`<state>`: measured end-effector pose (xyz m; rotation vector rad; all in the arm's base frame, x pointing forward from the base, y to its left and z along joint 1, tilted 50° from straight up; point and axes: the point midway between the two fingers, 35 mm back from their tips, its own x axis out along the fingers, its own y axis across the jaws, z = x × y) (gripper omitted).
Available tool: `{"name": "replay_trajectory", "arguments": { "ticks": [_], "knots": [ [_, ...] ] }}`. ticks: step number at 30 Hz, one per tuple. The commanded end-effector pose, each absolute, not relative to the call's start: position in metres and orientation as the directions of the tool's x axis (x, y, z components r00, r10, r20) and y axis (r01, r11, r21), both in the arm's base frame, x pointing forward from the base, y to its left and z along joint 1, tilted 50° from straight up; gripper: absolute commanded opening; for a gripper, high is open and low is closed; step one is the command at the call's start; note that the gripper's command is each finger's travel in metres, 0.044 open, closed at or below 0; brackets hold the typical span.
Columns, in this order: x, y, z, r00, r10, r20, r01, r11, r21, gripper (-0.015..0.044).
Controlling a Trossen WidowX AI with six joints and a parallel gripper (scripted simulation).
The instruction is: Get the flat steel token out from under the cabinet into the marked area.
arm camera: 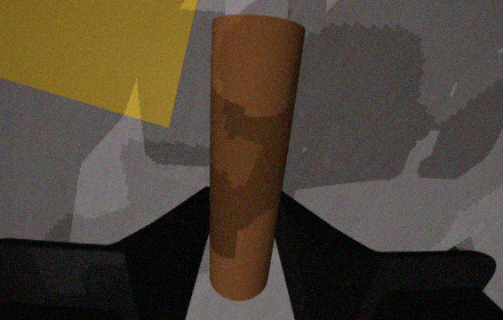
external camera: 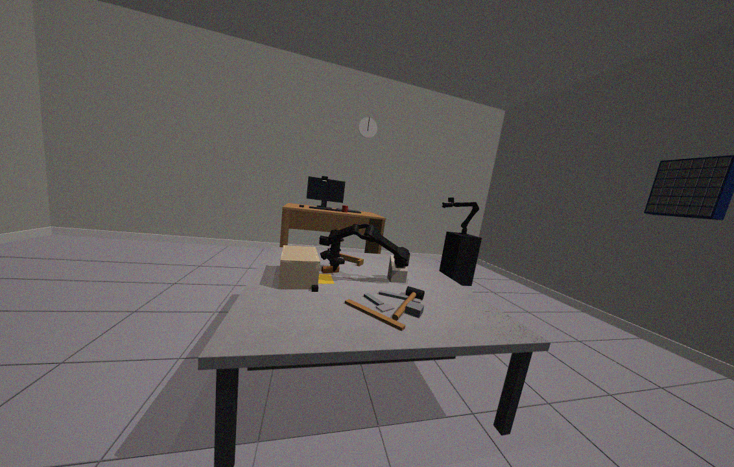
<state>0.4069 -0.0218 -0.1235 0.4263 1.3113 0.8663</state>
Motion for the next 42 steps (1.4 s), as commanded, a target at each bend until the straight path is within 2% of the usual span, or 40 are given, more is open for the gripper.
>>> {"name": "replay_trajectory", "arguments": {
  "ticks": [1, 42],
  "knots": [
    [0.413, -0.021, -0.123, 0.023, 0.756, -0.654, -0.309, 0.628, 0.715, 0.0],
    [0.403, 0.0, -0.101, 0.022, 0.757, -0.653, -0.308, 0.627, 0.716, 0.0]
  ]
}}
